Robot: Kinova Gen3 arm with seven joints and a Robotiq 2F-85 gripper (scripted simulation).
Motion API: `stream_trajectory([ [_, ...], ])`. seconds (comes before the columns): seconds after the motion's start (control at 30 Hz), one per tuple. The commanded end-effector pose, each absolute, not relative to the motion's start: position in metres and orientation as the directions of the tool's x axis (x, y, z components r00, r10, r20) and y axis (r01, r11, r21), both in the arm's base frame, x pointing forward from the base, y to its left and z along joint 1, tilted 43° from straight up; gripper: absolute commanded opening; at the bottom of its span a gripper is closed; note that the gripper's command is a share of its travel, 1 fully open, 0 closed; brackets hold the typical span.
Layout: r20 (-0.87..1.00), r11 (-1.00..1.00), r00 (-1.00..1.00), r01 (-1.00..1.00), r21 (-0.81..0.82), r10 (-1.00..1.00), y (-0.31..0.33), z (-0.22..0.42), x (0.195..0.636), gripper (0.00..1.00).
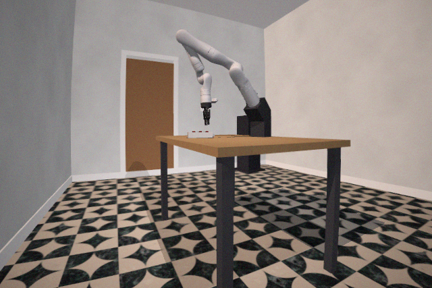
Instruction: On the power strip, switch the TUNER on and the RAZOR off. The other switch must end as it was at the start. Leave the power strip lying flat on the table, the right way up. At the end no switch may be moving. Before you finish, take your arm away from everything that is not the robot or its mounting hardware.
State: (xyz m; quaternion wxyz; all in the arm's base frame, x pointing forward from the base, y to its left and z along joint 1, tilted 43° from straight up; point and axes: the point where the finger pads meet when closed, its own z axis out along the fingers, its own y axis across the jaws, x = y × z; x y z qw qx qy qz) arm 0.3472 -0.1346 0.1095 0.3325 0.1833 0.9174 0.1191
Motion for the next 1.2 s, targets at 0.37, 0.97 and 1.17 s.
stream_trajectory([
  [0.37,-0.584,0.901,-0.69,0.271,0.339,0.427,-0.144,0.132,0.33,1.0],
  [0.97,-0.579,0.901,-0.695,0.272,0.337,0.426,-0.144,0.165,0.296,1.0],
  [1.17,-0.581,0.902,-0.694,0.273,0.336,0.426,-0.144,0.173,0.288,1.0],
])
